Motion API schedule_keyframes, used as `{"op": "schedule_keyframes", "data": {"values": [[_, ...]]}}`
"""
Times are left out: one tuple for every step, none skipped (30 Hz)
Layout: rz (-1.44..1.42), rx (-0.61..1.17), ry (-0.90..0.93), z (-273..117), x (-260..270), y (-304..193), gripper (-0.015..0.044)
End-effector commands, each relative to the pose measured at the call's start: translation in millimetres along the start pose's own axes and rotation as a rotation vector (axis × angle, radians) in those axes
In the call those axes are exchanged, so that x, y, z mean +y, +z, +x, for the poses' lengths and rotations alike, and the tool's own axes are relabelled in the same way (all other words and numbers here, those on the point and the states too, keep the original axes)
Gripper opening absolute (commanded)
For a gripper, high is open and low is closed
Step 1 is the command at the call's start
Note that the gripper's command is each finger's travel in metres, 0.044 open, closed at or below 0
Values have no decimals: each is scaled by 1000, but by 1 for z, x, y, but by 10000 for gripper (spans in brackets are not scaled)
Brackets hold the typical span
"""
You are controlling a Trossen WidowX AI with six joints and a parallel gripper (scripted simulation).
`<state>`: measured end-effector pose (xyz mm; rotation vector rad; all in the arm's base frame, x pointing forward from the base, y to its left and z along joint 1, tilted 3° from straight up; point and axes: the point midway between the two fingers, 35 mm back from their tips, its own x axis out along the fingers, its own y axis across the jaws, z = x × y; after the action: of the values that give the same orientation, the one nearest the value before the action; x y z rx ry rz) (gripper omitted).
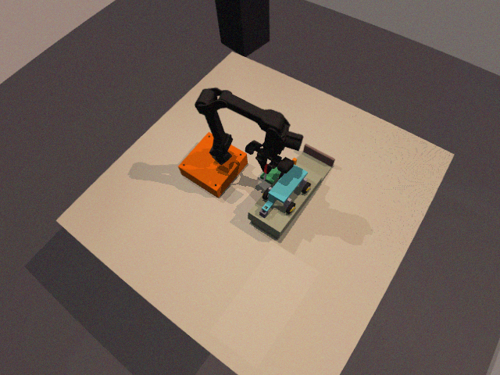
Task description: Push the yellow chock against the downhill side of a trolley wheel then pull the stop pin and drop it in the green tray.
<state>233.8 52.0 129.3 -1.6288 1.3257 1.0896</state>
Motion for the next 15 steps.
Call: {"op": "schedule_keyframes", "data": {"values": [[0,-2,8,-1,1,15,0],[0,-2,8,-1,1,19,0],[0,-3,8,-1,2,23,0],[0,-3,8,-2,2,28,0],[0,-3,8,-2,2,32,0],[0,-4,8,-2,2,36,0],[0,-4,8,-3,3,40,0],[0,-4,8,-3,3,44,0],[0,-5,8,-3,3,48,0],[0,-5,8,-3,4,52,0],[0,-5,8,-4,4,56,0],[0,-5,8,-4,5,61,0],[0,-6,8,-4,5,65,0],[0,-6,8,-4,6,69,0],[0,-6,8,-5,6,73,0]]}}
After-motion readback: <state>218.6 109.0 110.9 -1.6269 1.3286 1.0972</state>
